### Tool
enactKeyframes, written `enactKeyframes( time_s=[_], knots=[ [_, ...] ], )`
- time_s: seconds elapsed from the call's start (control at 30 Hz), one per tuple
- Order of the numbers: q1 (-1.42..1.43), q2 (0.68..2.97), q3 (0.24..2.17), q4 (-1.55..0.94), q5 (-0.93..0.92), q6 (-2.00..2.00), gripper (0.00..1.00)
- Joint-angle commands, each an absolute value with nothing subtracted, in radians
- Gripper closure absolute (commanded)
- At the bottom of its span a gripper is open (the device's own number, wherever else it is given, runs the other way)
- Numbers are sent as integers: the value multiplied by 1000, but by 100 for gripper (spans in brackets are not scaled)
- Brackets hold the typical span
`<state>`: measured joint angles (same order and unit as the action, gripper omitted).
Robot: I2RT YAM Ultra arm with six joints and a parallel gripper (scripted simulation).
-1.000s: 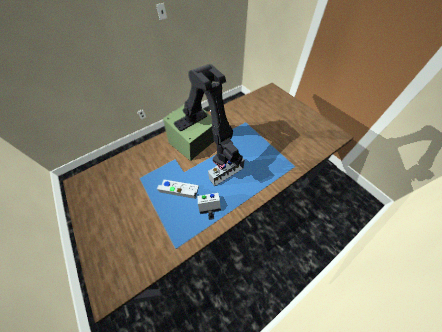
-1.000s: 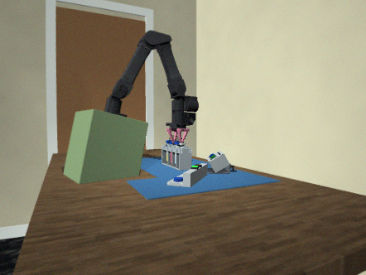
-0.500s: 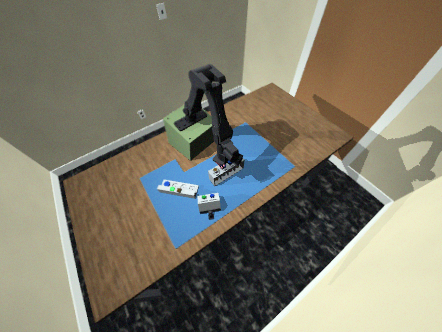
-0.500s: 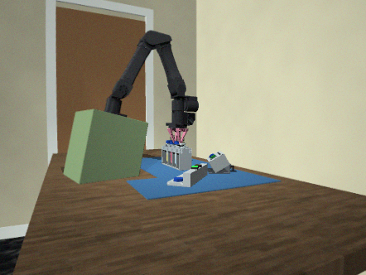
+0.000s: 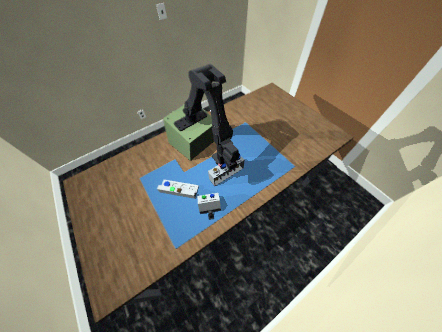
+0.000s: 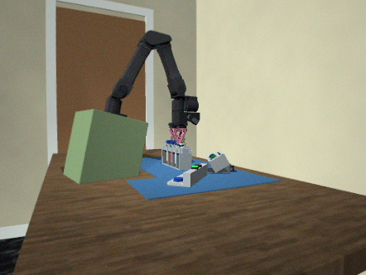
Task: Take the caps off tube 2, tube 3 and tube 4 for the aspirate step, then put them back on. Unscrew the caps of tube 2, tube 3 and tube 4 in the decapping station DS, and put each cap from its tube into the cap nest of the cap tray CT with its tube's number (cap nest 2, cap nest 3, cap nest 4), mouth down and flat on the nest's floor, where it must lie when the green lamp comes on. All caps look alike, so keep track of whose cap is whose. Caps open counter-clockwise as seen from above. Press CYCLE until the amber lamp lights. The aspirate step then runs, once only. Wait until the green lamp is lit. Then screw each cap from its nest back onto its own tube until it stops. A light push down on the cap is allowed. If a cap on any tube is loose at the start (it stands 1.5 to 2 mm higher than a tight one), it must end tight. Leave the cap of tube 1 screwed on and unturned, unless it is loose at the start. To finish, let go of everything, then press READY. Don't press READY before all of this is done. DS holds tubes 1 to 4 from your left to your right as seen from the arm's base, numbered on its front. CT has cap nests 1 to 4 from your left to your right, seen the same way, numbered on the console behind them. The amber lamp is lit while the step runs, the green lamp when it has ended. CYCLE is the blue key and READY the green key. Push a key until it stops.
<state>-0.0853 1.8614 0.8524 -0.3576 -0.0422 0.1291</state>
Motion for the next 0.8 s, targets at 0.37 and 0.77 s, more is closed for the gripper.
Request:
enactKeyframes(
  time_s=[0.37, 0.77],
  knots=[
    [-87, 1853, 857, -358, -42, 361, 51],
    [-87, 1853, 857, -357, -42, 282, 51]
  ],
)
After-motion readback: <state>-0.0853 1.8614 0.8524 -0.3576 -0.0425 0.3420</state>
